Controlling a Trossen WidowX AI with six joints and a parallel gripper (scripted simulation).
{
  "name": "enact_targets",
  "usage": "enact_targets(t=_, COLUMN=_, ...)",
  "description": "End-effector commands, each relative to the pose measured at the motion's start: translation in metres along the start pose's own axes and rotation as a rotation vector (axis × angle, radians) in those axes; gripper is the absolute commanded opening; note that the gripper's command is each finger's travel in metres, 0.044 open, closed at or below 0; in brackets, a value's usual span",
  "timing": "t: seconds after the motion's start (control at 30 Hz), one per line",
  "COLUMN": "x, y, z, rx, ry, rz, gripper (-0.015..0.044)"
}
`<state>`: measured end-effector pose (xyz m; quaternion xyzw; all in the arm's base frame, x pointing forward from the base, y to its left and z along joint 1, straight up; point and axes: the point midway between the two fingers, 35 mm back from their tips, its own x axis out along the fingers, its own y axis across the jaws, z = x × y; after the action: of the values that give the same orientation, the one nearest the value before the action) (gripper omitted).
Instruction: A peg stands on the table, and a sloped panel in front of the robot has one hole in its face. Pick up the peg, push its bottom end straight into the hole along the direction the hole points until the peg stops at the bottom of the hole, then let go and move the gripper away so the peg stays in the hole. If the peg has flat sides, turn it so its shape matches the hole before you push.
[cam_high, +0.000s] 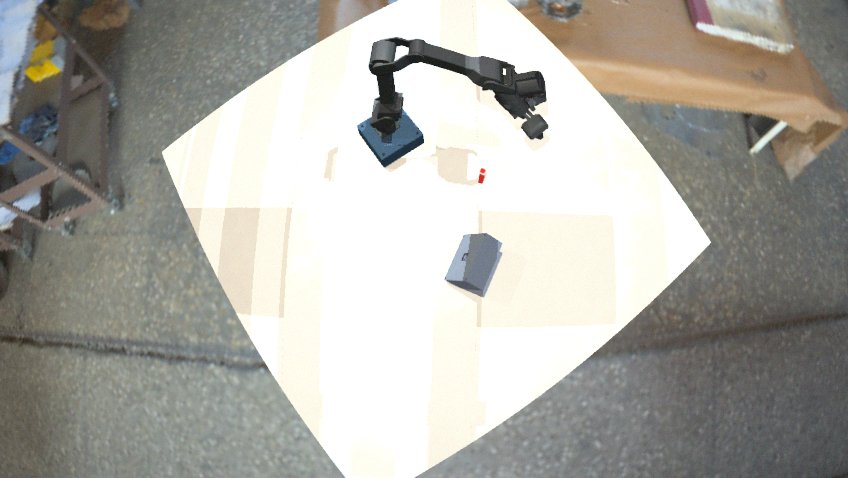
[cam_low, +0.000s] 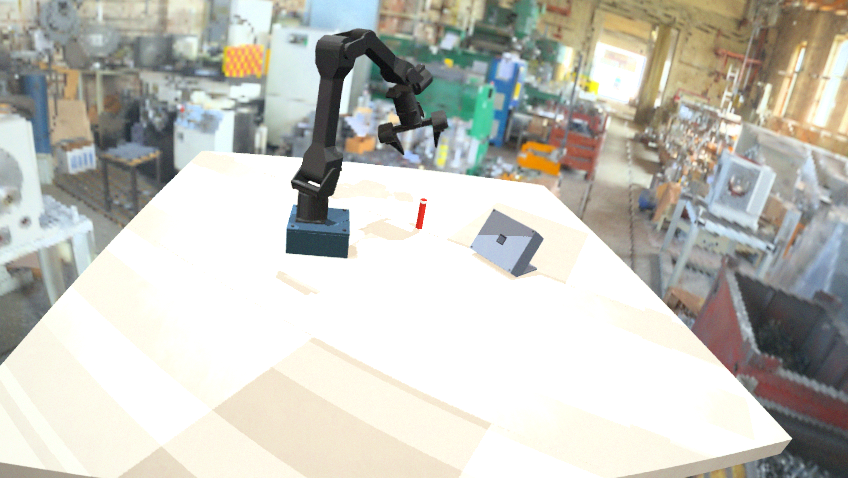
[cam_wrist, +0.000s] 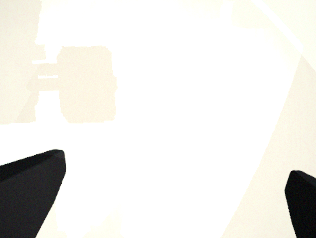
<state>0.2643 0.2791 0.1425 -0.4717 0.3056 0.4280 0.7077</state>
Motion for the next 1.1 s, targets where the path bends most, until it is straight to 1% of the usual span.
enact_targets(t=0.0, x=0.006, y=-0.004, z=-0.017, rx=0.086, ry=0.054, rz=0.024, gripper=0.044)
enact_targets(t=0.47, x=0.014, y=-0.014, z=-0.086, rx=0.448, ry=0.264, rz=0.11, gripper=0.044)
enact_targets(t=1.07, x=0.008, y=-0.017, z=-0.159, rx=0.904, ry=0.52, rz=0.186, gripper=0.044)
